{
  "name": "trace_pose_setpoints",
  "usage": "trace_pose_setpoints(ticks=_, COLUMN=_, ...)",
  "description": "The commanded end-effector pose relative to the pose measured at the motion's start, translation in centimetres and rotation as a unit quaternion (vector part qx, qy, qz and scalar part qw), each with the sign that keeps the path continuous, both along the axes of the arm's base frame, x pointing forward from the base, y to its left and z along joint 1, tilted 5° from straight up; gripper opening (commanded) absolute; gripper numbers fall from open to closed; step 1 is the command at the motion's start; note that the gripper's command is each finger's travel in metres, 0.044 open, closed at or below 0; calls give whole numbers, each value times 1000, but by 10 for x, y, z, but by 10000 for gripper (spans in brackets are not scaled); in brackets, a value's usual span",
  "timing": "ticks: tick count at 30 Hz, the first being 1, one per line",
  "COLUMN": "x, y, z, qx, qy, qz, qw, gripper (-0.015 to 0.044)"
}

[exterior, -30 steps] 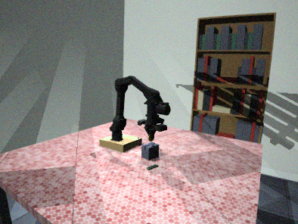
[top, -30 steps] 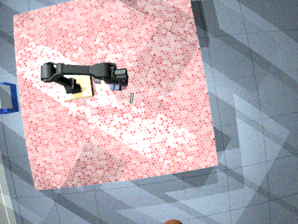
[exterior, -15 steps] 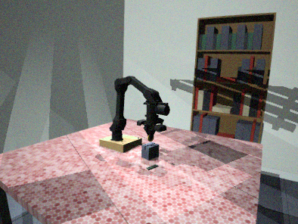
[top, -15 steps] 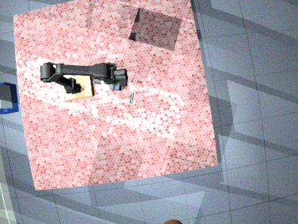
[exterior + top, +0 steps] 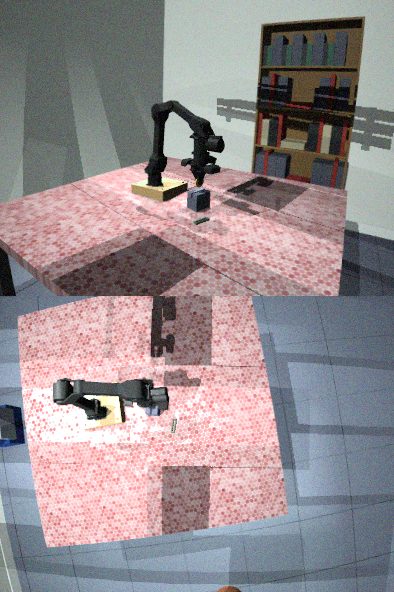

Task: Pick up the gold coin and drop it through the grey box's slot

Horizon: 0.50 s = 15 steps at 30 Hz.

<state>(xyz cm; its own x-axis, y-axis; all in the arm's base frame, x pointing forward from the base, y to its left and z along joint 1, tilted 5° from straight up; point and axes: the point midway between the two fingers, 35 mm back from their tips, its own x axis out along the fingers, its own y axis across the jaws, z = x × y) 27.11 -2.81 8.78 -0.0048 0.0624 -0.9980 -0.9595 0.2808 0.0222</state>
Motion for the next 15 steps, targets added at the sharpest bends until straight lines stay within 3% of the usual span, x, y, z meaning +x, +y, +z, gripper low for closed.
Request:
trace_pose_setpoints(ticks=1, x=-2, y=1, z=-3, qx=0, qy=2, qz=0, qw=1000, gripper=0)
trace_pose_setpoints(ticks=15, x=-4, y=1, z=-7, qx=0, qy=2, qz=-3, qw=1000, gripper=0)
